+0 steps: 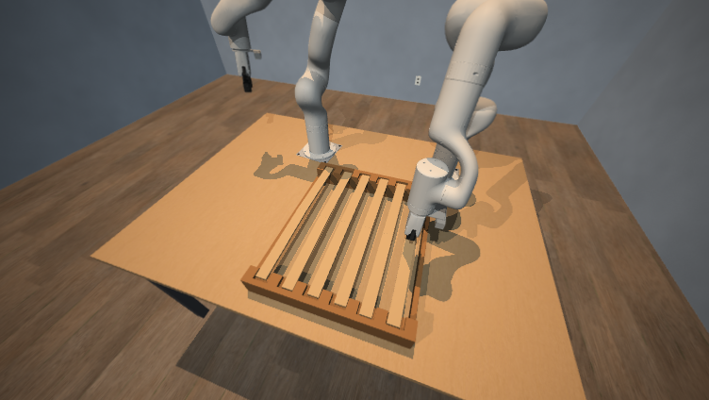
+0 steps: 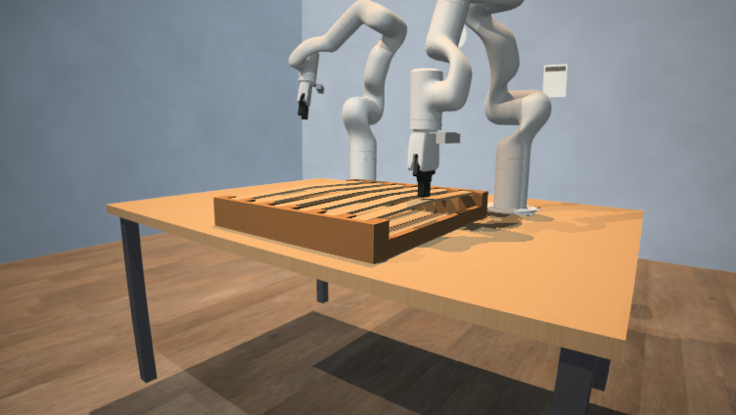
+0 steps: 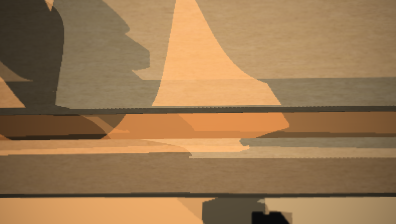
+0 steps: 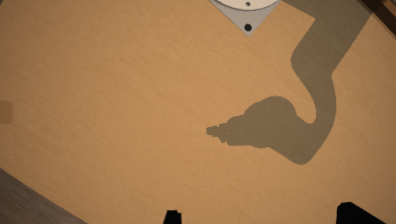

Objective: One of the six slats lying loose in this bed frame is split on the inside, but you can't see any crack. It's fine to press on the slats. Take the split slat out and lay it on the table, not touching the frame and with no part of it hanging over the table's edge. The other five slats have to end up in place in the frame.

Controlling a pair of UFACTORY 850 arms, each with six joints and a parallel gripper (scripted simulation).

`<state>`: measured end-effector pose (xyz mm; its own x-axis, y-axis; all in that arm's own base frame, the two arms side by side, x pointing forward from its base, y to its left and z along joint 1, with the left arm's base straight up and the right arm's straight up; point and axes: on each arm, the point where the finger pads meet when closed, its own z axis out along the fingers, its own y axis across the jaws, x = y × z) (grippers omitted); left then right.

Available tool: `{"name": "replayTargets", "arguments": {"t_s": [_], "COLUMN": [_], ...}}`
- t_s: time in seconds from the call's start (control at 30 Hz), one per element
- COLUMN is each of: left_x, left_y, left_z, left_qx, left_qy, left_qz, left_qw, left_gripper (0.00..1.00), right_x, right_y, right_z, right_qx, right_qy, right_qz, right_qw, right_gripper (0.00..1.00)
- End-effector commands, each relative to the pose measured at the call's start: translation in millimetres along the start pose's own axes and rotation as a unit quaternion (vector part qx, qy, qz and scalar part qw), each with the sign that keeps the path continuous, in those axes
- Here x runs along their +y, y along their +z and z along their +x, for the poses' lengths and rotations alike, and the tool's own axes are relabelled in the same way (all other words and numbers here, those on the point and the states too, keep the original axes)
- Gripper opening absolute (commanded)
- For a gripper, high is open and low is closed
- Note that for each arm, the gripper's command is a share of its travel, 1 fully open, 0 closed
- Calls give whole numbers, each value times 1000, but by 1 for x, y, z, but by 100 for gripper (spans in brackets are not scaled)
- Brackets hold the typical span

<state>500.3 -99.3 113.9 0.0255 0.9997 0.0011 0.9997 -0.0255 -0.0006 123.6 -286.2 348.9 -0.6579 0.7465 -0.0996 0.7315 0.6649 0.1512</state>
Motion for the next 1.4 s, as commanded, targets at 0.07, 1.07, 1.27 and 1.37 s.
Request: {"name": "replayTargets", "arguments": {"t_s": [0.07,1.07,1.27,1.37], "left_x": [1,1,2,2], "left_y": [1,3,5,5], "left_z": [-1,0,-1,-1], "left_qx": [0,0,0,0], "left_qy": [0,0,0,0], "left_qz": [-1,-1,-1,-1], "left_qw": [1000,1000,1000,1000], "left_gripper": [0,0,0,0], "right_x": [0,0,0,0], "right_y": [-1,-1,-1,-1], "right_z": [-1,-1,-1,-1], "right_qx": [-1,-1,-1,-1], "right_qy": [0,0,0,0], "right_qz": [0,0,0,0], "right_qw": [1000,1000,1000,1000], "right_gripper": [100,100,100,100]}}
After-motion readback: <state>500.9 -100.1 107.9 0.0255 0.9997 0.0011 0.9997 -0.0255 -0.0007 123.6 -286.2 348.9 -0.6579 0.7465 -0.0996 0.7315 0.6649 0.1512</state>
